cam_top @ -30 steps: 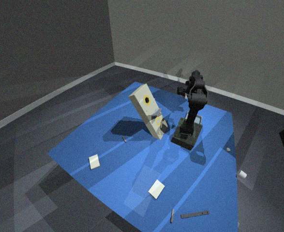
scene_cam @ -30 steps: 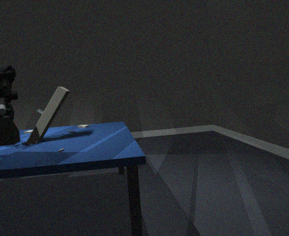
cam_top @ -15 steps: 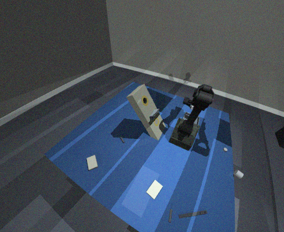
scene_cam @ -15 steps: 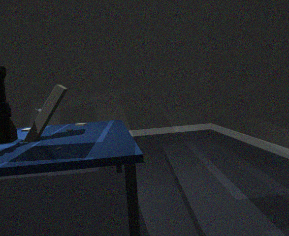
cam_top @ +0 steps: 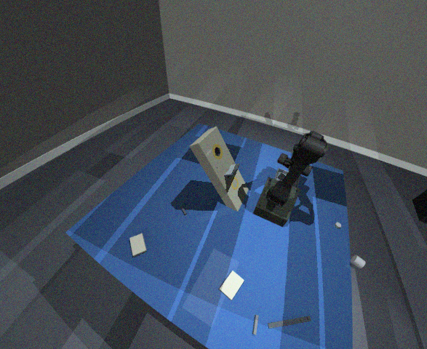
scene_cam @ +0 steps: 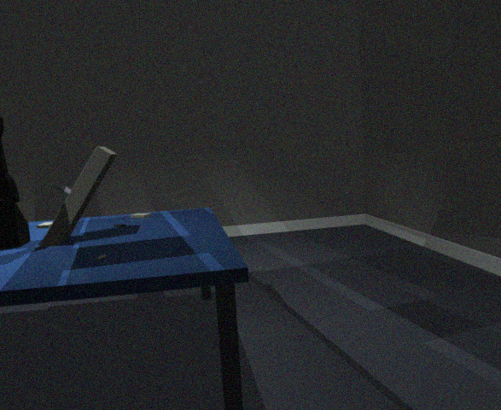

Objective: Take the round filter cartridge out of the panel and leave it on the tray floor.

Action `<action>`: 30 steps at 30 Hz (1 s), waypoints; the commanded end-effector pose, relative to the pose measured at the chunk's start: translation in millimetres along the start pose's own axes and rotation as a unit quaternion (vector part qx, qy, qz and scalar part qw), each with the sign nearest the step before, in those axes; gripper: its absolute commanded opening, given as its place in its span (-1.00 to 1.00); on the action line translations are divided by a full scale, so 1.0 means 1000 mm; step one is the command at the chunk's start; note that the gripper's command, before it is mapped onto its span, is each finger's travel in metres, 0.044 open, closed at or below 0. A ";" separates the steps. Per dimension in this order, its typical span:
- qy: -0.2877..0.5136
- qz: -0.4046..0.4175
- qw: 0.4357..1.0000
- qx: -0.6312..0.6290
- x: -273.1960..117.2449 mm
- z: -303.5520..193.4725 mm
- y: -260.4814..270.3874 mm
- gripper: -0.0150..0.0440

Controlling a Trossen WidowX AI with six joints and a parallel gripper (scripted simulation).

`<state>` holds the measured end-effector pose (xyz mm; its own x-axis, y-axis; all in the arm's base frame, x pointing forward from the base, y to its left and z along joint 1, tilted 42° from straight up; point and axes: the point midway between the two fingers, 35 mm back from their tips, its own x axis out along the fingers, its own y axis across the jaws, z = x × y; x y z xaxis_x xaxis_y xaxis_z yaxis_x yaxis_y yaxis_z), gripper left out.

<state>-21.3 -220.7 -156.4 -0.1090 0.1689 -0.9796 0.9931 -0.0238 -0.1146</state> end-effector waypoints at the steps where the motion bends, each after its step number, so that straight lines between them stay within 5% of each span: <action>1: 0.004 -0.003 1.000 0.001 0.013 -0.008 -0.001 -0.49; 15: 0.004 -0.004 1.000 0.001 0.059 -0.038 -0.001 -0.49; 30: 0.010 -0.001 1.000 0.002 0.055 -0.037 0.000 0.84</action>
<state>-26.1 -173.5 -204.3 -0.1091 0.1911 -0.9755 0.9929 -0.0265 -0.1162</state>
